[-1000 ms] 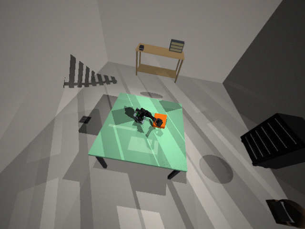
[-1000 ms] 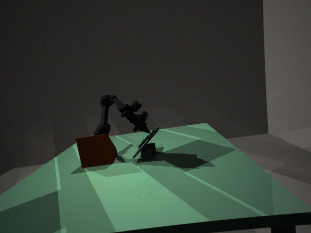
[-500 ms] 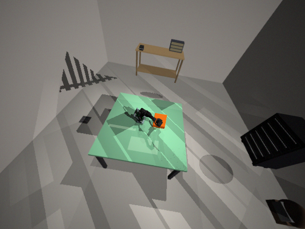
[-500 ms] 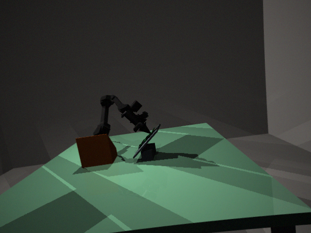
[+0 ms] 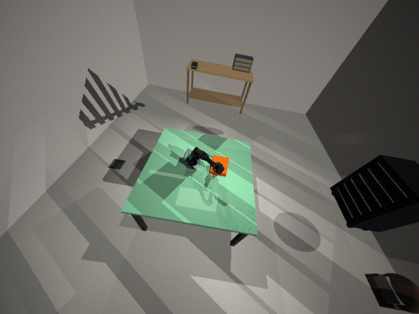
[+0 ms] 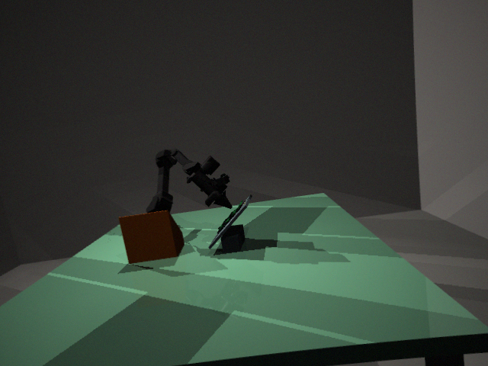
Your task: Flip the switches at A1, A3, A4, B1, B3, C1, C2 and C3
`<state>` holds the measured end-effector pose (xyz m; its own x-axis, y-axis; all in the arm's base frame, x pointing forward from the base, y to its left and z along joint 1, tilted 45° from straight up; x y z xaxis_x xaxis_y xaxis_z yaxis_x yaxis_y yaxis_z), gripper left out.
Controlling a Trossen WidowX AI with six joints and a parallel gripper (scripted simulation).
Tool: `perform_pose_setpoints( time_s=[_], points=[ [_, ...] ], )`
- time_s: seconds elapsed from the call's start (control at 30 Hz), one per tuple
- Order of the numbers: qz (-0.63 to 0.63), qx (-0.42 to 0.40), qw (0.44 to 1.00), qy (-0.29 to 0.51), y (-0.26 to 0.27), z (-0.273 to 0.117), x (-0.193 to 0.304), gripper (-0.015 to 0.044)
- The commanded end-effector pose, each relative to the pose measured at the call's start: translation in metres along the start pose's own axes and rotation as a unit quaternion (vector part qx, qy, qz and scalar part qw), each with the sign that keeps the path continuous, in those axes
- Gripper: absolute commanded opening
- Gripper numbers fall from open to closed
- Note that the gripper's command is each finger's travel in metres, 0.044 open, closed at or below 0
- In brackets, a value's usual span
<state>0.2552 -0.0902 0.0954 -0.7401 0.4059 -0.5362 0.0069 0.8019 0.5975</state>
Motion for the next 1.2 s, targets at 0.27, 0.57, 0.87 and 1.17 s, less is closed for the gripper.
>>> perform_pose_setpoints(
  time_s=[0.27, 0.57, 0.87, 1.17],
  points=[
    [-0.004, 0.005, 1.0, -0.018, -0.017, -0.047, 0.014, 0.0],
    [-0.004, 0.007, 1.0, -0.026, -0.035, -0.024, 0.029, 0.0],
    [-0.004, 0.007, 0.999, -0.033, -0.033, -0.009, 0.03, 0.0],
    [-0.004, 0.006, 0.999, -0.033, -0.033, 0.002, 0.03, 0.0]
  ],
)
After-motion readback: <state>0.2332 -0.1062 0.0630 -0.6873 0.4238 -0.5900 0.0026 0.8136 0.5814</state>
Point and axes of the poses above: the point midway between the two fingers, 35 mm back from their tips, its own z axis out along the fingers, its own y axis across the jaws, x = y × z, the point moved 7 cm from there along -z, back along the fingers, and after that the axes turned 13 degrees about -z, right-handed, at the moved point
